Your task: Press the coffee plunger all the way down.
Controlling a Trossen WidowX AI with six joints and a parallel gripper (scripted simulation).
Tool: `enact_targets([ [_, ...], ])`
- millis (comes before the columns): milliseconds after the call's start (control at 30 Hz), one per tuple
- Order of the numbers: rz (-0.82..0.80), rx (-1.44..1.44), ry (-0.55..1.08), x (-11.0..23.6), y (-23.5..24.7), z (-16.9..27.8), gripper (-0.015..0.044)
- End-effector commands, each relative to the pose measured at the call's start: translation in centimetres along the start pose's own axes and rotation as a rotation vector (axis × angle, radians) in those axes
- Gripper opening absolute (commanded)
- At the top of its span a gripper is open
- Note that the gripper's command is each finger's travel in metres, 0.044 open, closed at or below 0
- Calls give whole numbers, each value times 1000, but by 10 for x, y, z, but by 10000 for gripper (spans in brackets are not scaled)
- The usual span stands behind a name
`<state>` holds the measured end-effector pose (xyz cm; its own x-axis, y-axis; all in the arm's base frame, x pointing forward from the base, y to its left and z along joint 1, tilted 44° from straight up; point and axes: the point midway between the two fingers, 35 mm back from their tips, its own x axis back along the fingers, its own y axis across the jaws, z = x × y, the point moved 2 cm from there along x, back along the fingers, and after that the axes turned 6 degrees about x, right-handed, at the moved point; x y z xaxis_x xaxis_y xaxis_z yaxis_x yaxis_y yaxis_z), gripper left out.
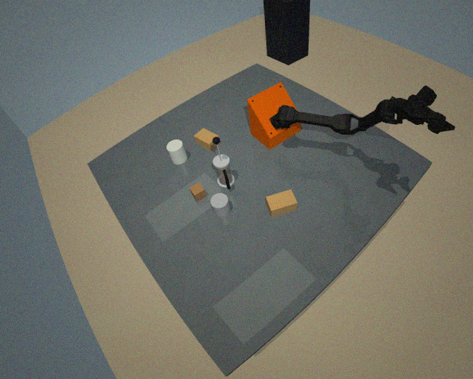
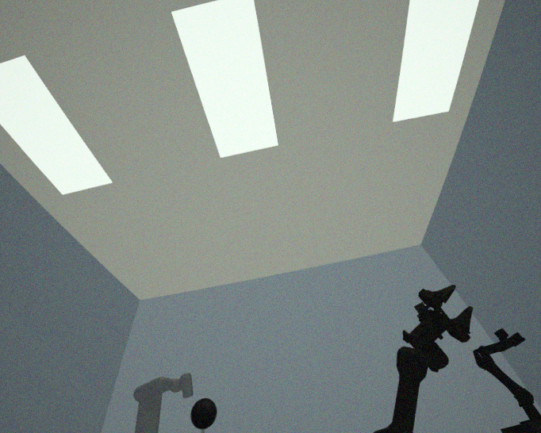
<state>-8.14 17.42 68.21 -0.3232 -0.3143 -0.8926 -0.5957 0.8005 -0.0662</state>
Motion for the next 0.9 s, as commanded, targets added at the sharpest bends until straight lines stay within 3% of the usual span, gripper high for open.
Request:
enact_targets([
  [0,107,18,36,-5,-51,9,440],
  [400,417,57,223,14,-200,45,440],
  [567,462,52,235,20,-218,50,440],
  [867,632,82,441,64,-314,89,440],
])
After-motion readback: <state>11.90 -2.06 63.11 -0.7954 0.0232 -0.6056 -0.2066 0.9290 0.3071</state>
